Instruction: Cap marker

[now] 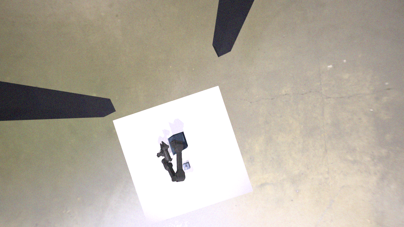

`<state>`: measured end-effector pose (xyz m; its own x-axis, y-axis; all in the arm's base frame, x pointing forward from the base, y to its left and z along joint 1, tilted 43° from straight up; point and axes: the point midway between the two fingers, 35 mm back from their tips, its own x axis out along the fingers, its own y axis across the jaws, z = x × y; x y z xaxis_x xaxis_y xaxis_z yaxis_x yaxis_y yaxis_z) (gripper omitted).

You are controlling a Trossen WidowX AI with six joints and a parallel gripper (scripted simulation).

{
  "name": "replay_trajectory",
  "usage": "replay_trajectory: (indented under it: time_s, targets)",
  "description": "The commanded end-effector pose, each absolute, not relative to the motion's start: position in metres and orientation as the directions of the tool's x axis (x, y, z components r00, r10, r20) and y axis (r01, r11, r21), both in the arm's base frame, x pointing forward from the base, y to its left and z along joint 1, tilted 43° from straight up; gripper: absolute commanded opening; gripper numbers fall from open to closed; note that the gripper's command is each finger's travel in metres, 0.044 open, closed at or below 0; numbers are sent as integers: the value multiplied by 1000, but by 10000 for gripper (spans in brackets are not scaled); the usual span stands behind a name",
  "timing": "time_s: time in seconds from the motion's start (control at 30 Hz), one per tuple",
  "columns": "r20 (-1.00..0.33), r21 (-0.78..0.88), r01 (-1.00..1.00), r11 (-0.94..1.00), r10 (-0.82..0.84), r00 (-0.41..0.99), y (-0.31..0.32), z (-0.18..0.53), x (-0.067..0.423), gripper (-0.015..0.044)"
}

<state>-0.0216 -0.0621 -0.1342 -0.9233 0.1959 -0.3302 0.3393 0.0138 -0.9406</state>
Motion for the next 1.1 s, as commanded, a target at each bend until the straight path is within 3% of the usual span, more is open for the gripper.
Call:
replay_trajectory:
  time_s: [0.0,0.17,0.3,0.43,0.77,1.07]
  targets:
    - [-335,-938,347,26,200,-921,-62,-135,-20,374]
    - [-461,-763,548,344,305,-833,-68,-155,23,252]
    - [-570,-456,672,584,388,-724,-74,-166,69,252]
    - [-644,-155,676,721,445,-622,-80,-168,106,252]
    - [-730,264,501,824,510,-455,-88,-163,162,252]
    - [-779,538,155,828,559,-283,-96,-147,218,252]
